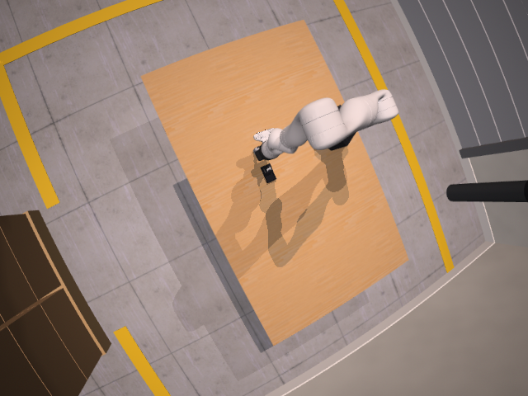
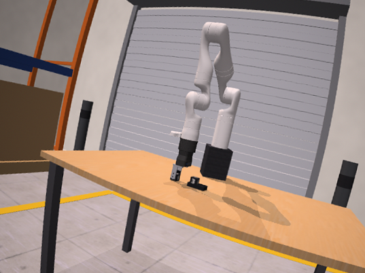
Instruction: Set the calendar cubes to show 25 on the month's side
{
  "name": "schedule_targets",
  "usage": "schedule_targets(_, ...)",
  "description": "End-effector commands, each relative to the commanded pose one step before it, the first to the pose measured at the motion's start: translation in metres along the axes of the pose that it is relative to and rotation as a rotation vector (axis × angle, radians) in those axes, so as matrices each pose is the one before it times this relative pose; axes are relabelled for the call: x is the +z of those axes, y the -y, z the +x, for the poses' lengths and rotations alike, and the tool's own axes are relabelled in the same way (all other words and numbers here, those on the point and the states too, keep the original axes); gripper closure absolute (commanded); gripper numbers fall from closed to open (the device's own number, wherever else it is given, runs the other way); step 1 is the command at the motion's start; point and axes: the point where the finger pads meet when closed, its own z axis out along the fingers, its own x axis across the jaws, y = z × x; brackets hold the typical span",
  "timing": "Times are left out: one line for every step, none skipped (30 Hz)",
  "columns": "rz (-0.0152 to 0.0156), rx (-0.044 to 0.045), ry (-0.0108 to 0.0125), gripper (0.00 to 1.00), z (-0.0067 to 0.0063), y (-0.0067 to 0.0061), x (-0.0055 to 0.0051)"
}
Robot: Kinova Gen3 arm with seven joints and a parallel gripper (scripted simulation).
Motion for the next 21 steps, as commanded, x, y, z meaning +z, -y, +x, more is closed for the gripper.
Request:
schedule_targets(0.00003,0.00002,0.00139,0.22,-0.00057,0.00002,-0.00048)
schedule_targets(0.0,0.0,0.0,0.22,0.0,0.0,0.0)
schedule_targets(0.0,0.0,0.0,0.22,0.0,0.0,0.0)
schedule_targets(0.0,0.0,0.0,0.16,0.0,0.0,0.0)
schedule_targets(0.0,0.0,0.0,0.16,0.0,0.0,0.0)
schedule_targets(0.0,0.0,0.0,0.16,0.0,0.0,0.0)
schedule_targets(0.0,0.0,0.0,0.16,0.0,0.0,0.0)
schedule_targets(0.0,0.0,0.0,0.16,0.0,0.0,0.0)
schedule_targets(0.0,0.0,0.0,0.1,0.0,0.0,0.0)
schedule_targets(0.0,0.0,0.0,0.1,0.0,0.0,0.0)
schedule_targets(0.0,0.0,0.0,0.1,0.0,0.0,0.0)
schedule_targets(0.0,0.0,0.0,0.1,0.0,0.0,0.0)
schedule_targets(0.0,0.0,0.0,0.1,0.0,0.0,0.0)
schedule_targets(0.0,0.0,0.0,0.1,0.0,0.0,0.0)
schedule_targets(0.0,0.0,0.0,0.1,0.0,0.0,0.0)
schedule_targets(0.0,0.0,0.0,0.1,0.0,0.0,0.0)
schedule_targets(0.0,0.0,0.0,0.1,0.0,0.0,0.0)
schedule_targets(0.0,0.0,0.0,0.1,0.0,0.0,-0.00003)
schedule_targets(0.0,0.0,0.0,0.1,0.0,0.0,-0.0002)
schedule_targets(-0.00001,0.00001,0.0,0.1,0.0,0.0,-0.0005)
schedule_targets(-0.00001,0.00001,-0.00001,0.1,0.0,0.0,-0.00091)
